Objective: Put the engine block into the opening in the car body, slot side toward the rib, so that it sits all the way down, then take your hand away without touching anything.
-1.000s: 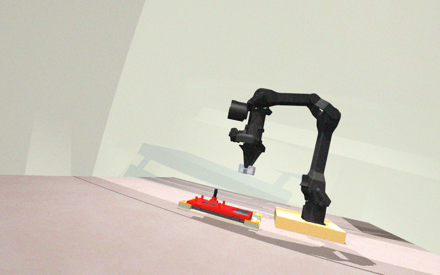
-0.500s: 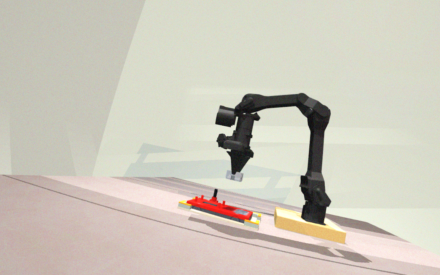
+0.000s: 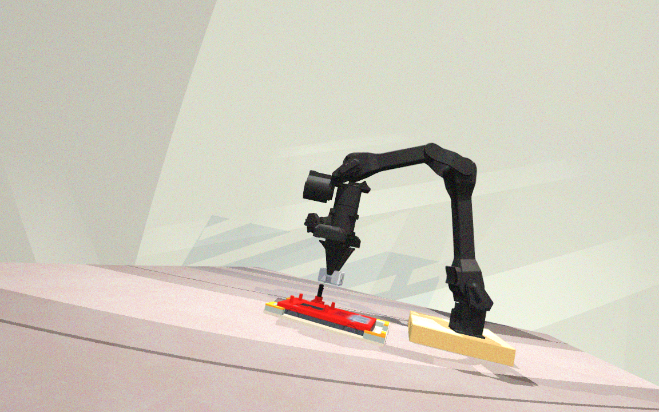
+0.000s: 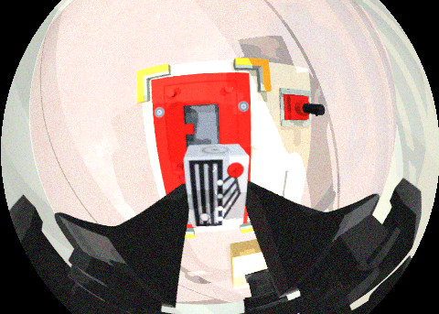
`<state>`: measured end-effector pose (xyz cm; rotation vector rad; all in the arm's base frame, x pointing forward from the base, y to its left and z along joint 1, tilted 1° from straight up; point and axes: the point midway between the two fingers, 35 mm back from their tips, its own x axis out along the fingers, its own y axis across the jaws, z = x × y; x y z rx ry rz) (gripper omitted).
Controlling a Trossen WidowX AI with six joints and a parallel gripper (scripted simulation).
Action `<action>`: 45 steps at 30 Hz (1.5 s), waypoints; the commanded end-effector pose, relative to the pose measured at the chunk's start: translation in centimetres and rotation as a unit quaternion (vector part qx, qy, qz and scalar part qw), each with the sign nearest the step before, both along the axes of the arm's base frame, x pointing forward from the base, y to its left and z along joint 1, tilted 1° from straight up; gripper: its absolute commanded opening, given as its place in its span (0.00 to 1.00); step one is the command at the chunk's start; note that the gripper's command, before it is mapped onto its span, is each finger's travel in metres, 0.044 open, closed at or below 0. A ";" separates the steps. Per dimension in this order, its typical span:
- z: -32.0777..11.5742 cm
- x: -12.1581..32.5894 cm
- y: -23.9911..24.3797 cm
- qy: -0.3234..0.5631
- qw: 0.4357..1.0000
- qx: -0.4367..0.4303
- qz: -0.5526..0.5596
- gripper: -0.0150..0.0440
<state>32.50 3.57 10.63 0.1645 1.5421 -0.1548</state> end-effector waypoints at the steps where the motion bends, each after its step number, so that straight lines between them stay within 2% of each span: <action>1: -0.9 0.8 0.0 0.000 1.000 -0.001 0.006 0.25; 13: -3.6 2.9 0.2 -0.001 1.000 -0.001 0.021 0.25; 19: -3.5 2.9 0.3 -0.001 1.000 -0.001 0.024 0.52; 45: -3.6 3.0 0.4 -0.001 1.000 -0.001 0.013 0.52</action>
